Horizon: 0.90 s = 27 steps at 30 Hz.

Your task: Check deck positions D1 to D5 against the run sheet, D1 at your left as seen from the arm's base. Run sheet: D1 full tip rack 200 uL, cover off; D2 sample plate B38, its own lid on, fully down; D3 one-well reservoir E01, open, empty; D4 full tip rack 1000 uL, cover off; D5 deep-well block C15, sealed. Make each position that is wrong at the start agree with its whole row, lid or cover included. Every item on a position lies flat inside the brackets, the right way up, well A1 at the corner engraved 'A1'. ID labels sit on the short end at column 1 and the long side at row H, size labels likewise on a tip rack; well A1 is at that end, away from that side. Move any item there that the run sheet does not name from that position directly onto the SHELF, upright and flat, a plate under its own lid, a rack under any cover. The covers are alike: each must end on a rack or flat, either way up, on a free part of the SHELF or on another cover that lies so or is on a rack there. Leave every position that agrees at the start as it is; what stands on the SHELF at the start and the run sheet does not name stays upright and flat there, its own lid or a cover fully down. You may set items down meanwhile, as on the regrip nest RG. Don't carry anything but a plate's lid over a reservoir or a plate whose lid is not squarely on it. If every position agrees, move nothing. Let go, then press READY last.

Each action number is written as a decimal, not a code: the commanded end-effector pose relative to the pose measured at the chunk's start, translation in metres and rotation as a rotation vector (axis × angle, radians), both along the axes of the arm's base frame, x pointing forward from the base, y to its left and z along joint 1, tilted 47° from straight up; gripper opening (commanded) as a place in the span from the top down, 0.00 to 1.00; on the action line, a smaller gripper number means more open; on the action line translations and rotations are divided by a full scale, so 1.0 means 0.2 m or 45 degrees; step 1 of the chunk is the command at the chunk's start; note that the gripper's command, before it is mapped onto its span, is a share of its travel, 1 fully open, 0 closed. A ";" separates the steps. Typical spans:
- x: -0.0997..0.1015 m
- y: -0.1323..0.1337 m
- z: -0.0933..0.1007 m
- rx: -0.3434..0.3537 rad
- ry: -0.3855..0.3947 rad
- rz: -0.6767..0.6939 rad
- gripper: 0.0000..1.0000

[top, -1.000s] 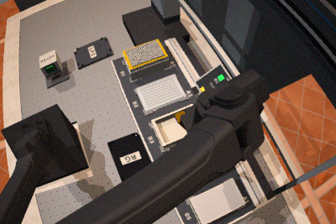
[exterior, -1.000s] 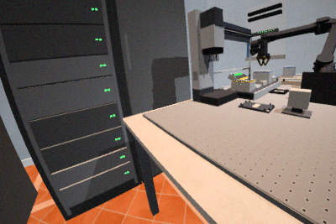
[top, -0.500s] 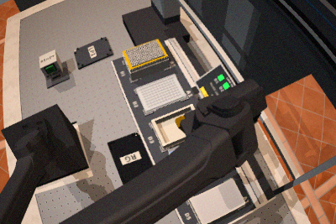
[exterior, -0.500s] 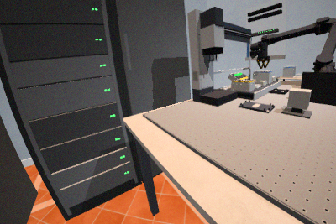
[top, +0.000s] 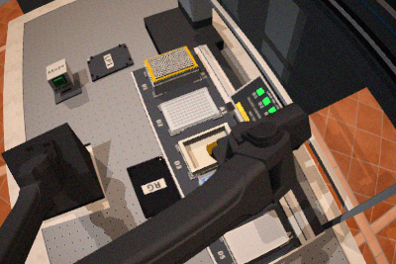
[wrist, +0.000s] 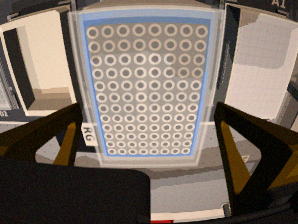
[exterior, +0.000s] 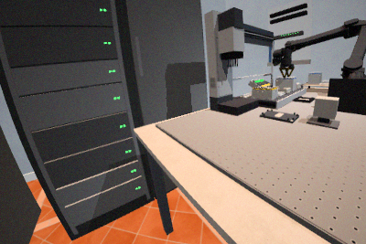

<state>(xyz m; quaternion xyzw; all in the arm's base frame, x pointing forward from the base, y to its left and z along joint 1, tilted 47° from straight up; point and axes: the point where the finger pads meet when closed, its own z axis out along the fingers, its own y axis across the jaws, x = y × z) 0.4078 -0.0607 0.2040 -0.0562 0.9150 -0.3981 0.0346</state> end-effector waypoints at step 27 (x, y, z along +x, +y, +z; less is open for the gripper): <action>0.07 -0.04 -0.01 0.004 -0.044 0.025 0.00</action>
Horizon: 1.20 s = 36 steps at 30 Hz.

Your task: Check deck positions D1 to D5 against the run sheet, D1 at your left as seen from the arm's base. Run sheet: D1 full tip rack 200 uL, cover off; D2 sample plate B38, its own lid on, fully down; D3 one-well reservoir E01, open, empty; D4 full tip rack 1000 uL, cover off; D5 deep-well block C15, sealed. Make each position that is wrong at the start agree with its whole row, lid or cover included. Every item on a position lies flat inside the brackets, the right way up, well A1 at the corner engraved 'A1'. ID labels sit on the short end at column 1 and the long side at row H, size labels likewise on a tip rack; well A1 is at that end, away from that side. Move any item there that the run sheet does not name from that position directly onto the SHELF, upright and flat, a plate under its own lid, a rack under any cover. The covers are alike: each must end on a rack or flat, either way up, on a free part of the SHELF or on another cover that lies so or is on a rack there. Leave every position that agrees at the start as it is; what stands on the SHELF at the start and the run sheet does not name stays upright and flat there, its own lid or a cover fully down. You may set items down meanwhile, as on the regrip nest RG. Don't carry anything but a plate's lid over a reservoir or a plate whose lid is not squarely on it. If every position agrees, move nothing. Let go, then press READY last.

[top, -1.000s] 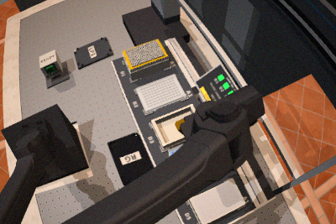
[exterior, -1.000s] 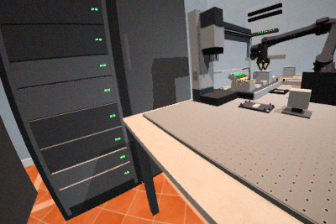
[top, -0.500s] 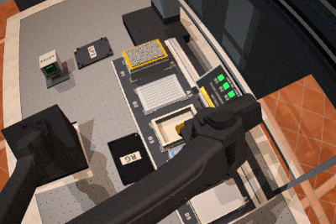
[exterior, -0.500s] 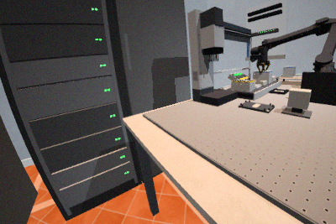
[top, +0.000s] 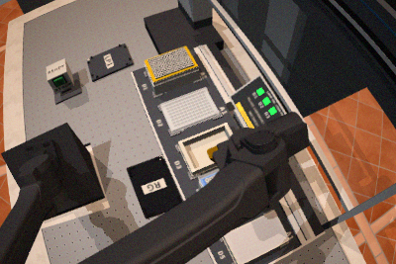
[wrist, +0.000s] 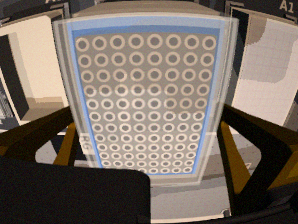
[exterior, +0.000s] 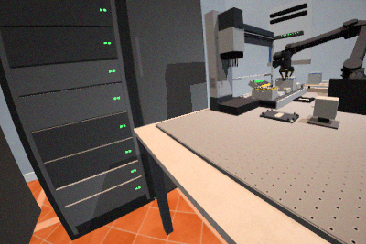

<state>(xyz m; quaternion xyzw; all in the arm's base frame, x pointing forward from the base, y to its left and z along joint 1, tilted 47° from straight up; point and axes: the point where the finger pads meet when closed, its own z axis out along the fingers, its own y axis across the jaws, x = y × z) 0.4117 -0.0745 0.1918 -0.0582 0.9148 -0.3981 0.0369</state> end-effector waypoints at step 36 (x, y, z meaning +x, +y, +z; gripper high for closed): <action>0.05 0.03 0.05 0.004 -0.041 0.018 1.00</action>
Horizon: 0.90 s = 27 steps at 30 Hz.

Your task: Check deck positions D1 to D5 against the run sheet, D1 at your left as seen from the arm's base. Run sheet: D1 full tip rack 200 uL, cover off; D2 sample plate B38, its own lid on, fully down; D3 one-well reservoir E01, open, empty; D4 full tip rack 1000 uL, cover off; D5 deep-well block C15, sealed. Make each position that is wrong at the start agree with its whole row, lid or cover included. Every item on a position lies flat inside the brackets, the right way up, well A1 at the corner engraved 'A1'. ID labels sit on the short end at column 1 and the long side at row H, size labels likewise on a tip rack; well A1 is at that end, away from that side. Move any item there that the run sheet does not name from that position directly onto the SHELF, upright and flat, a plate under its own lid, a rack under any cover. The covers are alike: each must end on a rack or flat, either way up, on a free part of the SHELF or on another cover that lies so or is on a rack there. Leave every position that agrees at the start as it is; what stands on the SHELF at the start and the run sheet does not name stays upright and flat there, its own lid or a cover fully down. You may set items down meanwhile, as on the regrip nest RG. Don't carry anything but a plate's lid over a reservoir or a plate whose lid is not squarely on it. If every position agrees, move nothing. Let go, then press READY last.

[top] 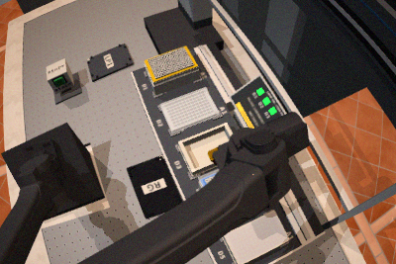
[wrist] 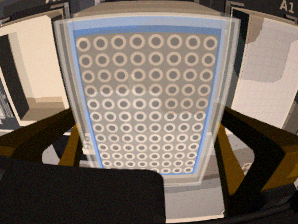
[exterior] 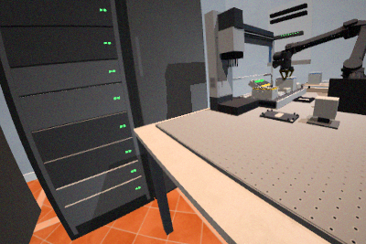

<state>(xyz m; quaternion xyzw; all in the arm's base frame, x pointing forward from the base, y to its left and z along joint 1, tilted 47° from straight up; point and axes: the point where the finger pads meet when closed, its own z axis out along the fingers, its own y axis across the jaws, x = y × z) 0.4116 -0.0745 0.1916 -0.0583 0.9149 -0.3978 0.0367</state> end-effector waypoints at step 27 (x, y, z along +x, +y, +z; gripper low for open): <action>0.04 0.20 0.24 0.013 -0.070 0.031 1.00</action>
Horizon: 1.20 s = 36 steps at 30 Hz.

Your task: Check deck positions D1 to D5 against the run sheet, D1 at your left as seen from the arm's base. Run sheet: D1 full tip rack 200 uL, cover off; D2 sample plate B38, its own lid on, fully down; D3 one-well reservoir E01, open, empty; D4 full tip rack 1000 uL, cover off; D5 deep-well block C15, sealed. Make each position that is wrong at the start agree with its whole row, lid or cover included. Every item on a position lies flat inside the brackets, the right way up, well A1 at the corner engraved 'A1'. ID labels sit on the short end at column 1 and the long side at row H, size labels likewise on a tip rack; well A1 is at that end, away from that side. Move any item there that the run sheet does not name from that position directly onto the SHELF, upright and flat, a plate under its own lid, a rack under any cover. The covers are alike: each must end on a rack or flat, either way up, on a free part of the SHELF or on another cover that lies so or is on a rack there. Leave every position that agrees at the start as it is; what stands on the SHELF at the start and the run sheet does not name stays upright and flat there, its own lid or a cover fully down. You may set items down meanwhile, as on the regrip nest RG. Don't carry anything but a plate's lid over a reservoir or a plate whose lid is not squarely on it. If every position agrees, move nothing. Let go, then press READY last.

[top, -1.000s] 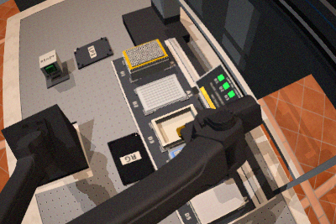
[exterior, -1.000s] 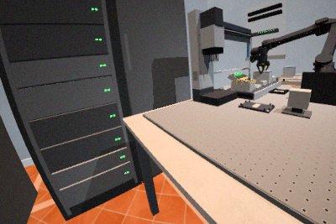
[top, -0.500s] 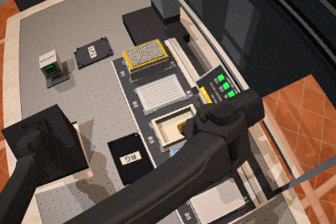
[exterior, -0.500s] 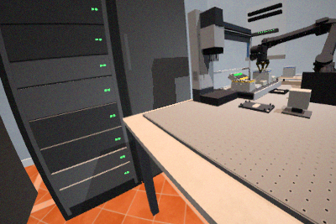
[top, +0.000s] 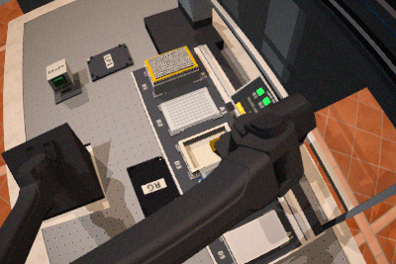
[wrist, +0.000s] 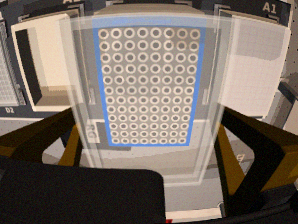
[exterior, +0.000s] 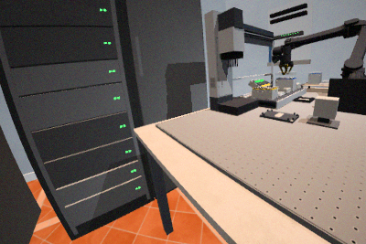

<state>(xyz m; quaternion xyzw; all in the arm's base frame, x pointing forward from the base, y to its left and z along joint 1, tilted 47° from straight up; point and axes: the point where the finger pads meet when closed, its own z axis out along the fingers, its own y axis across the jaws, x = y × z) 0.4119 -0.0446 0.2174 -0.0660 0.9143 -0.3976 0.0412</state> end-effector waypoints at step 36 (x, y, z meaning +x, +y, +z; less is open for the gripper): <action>-0.01 0.17 0.19 0.010 -0.038 -0.004 1.00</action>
